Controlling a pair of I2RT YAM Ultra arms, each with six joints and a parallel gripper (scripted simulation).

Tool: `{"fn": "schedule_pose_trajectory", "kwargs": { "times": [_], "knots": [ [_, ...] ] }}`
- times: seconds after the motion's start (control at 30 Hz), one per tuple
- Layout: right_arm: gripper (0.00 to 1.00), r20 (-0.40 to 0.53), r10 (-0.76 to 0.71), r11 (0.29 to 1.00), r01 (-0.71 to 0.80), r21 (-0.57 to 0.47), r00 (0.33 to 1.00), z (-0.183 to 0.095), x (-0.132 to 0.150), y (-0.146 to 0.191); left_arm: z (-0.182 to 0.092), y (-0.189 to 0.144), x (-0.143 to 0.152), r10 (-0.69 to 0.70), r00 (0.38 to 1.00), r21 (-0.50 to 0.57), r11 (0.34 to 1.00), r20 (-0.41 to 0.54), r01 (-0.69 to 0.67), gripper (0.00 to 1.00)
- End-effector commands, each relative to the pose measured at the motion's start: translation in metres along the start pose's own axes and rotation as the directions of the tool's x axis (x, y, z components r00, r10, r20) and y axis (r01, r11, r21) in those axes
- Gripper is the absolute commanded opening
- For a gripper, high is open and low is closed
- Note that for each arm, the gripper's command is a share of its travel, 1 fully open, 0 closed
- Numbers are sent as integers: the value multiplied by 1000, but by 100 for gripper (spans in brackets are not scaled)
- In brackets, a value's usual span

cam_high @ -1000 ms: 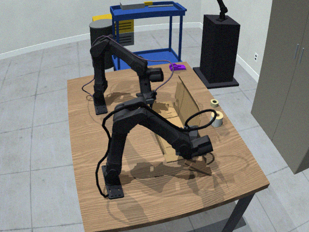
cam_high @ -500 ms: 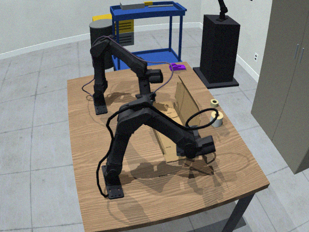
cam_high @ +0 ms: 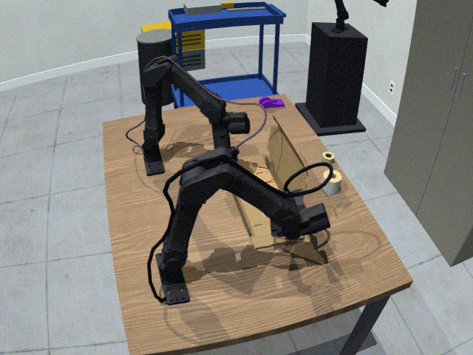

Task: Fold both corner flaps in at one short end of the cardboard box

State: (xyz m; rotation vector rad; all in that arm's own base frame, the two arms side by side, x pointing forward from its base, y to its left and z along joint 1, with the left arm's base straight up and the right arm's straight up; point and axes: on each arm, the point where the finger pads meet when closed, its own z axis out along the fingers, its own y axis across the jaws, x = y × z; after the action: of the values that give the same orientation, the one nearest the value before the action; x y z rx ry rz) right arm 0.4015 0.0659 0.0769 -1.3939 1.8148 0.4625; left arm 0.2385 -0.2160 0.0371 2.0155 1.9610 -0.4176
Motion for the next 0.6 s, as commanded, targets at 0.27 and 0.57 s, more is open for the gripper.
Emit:
{"fn": "schedule_pose_trajectory", "kwargs": {
  "times": [0.27,0.57],
  "knots": [
    [100,14,6,1000,-6,-9,1000,20,-1,2,4,3,-5,7,1000,-25,1000,21,-6,14],
    [100,14,6,1000,-5,-9,1000,31,-1,2,3,4,-5,7,1000,-22,1000,18,-7,10]
  ]
}}
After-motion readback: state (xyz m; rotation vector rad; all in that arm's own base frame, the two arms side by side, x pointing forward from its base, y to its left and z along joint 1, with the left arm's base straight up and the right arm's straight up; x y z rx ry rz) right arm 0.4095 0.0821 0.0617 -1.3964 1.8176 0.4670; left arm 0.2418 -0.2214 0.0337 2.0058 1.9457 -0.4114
